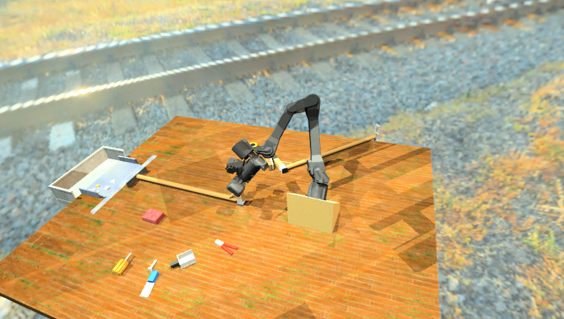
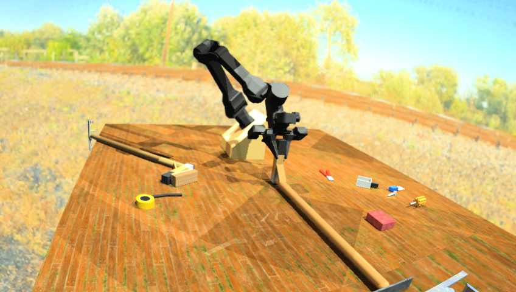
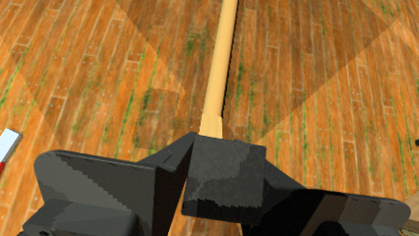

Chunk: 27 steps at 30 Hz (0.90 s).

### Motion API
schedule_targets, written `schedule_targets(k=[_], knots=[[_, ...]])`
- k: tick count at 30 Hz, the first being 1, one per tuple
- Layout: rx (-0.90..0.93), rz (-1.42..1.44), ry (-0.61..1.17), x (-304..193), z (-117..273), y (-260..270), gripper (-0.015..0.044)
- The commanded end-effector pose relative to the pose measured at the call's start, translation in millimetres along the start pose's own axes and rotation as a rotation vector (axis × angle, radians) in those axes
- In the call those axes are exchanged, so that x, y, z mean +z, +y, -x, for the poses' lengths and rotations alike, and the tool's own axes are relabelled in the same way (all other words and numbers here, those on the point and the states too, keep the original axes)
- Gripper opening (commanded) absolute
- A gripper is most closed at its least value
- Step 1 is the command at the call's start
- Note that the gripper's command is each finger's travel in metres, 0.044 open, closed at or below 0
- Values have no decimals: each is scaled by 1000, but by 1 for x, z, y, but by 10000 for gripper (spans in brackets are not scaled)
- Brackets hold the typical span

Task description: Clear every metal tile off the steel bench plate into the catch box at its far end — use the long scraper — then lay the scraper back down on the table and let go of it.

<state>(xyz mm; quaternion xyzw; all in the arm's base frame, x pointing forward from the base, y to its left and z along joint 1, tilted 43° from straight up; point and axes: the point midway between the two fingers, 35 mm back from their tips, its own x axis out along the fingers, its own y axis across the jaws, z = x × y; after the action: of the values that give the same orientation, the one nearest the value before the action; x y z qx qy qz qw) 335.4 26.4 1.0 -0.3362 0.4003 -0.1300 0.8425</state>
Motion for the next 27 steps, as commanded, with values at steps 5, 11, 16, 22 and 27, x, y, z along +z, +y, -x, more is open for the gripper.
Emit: schedule_targets(k=[5, 11, 16, 22, 27], knots=[[11, 3, -7, 2, 2, 12, 0], [12, 4, -7, 1, 3, 20, 0], [12, 5, -8, 0, 4, 27, 0], [13, 6, -8, -2, 5, 35, 0], [13, 7, -9, -3, 6, 41, 0]])
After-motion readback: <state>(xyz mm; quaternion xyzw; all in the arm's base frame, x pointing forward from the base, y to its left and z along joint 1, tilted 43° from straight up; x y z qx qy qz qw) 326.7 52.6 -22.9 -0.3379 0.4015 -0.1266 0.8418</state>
